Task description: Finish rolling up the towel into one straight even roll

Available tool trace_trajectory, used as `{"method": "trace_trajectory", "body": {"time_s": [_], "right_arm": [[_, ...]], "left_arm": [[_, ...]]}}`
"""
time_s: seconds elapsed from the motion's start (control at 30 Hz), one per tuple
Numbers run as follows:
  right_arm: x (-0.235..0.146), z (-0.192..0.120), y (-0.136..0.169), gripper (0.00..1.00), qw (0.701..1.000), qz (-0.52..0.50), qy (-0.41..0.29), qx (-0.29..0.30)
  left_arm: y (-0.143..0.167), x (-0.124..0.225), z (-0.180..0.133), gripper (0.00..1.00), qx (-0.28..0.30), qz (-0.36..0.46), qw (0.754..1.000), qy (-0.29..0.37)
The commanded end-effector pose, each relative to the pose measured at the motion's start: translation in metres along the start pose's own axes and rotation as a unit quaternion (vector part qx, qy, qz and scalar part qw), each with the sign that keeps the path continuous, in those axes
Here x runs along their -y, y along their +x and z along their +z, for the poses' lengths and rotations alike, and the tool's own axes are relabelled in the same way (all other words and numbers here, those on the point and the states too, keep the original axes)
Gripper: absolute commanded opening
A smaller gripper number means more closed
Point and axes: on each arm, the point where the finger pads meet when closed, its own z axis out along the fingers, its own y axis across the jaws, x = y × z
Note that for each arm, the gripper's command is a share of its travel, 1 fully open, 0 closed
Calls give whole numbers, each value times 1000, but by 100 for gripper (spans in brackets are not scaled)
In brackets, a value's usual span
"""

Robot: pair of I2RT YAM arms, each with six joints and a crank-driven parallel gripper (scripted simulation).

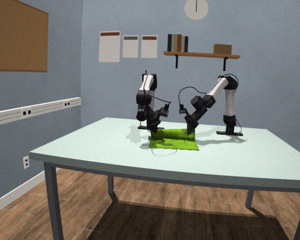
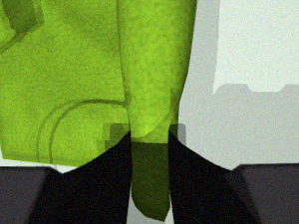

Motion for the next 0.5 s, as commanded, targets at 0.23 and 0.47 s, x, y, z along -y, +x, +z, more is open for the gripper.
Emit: {"method": "trace_trajectory", "body": {"time_s": [0.23,0.47], "right_arm": [[1,-31,-2,86,997,-3,-82,-15],[-4,-25,-6,89,998,-55,-11,-8]], "left_arm": [[1,5,-1,26,-9,-84,991,105],[0,4,-3,26,-10,-152,971,186]]}}
